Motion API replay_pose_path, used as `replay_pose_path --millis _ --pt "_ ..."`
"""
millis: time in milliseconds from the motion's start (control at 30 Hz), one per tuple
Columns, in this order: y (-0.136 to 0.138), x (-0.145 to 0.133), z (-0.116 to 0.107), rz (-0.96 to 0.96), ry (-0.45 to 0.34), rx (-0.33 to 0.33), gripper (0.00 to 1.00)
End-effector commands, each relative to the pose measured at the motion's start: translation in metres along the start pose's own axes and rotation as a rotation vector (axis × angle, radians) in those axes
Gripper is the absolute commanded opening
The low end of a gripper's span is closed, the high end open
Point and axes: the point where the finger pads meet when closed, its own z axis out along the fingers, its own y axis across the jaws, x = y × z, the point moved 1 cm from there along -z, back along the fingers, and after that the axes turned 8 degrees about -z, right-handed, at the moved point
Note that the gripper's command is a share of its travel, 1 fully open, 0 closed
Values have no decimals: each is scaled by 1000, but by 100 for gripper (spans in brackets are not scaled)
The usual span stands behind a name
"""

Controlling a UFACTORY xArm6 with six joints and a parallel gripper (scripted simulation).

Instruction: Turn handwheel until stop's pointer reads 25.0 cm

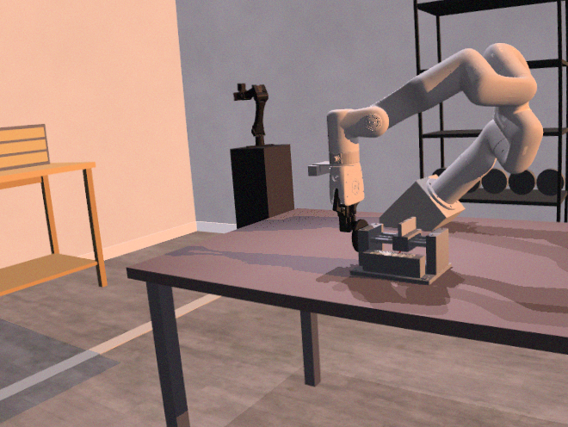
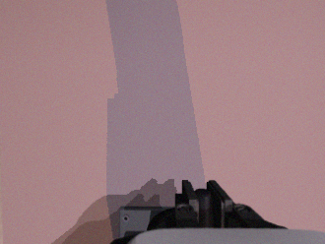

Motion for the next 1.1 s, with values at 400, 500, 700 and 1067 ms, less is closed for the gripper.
replay_pose_path --millis 400,500,700,1067 --pt "20 -3 18 -1 2 2 6" --pt "22 -3 26 -1 2 2 6" --pt "17 -2 43 -1 2 2 6" --pt "3 0 54 -1 2 2 6"
